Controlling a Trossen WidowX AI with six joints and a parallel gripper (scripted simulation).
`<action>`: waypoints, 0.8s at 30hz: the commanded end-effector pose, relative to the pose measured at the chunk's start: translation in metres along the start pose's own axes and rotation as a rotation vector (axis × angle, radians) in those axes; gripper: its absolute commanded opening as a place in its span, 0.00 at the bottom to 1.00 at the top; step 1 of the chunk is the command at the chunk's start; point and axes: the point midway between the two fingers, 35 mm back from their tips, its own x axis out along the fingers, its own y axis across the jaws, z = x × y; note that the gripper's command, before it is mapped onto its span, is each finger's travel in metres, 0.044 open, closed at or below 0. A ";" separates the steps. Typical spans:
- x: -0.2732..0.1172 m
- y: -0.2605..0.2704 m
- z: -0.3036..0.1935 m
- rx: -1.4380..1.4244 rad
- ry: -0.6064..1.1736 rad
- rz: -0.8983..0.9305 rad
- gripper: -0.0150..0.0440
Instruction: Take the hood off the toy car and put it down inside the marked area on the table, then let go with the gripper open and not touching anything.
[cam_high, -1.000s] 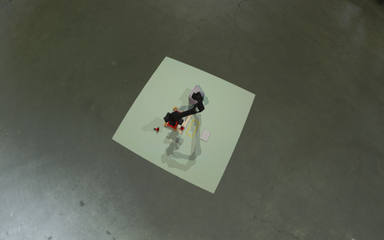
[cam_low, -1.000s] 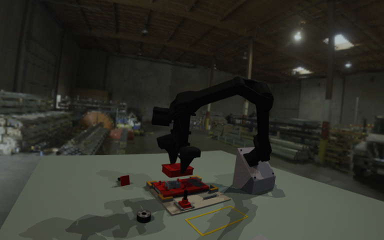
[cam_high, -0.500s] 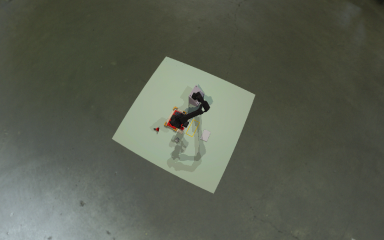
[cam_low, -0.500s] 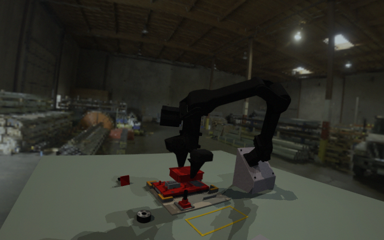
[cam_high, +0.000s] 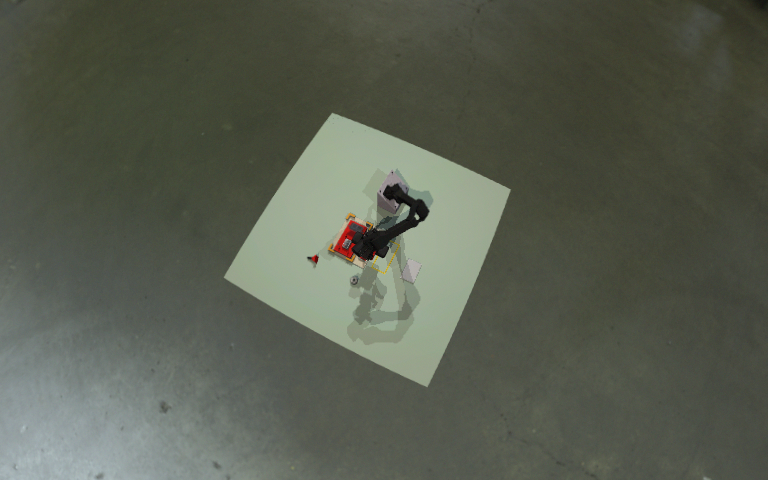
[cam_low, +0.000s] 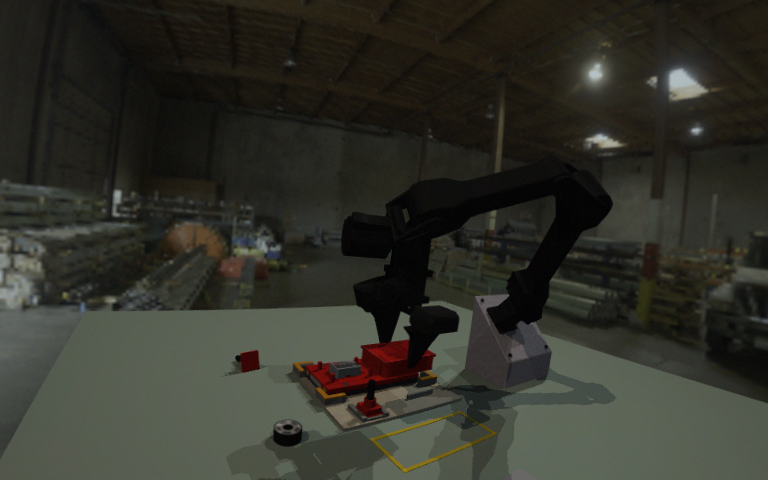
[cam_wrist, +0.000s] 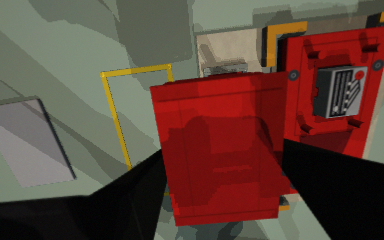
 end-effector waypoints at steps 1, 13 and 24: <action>-0.002 0.015 -0.005 -0.002 -0.005 0.006 0.25; -0.003 0.056 -0.023 -0.005 -0.004 0.015 0.25; -0.002 0.076 -0.034 -0.006 -0.003 0.022 0.25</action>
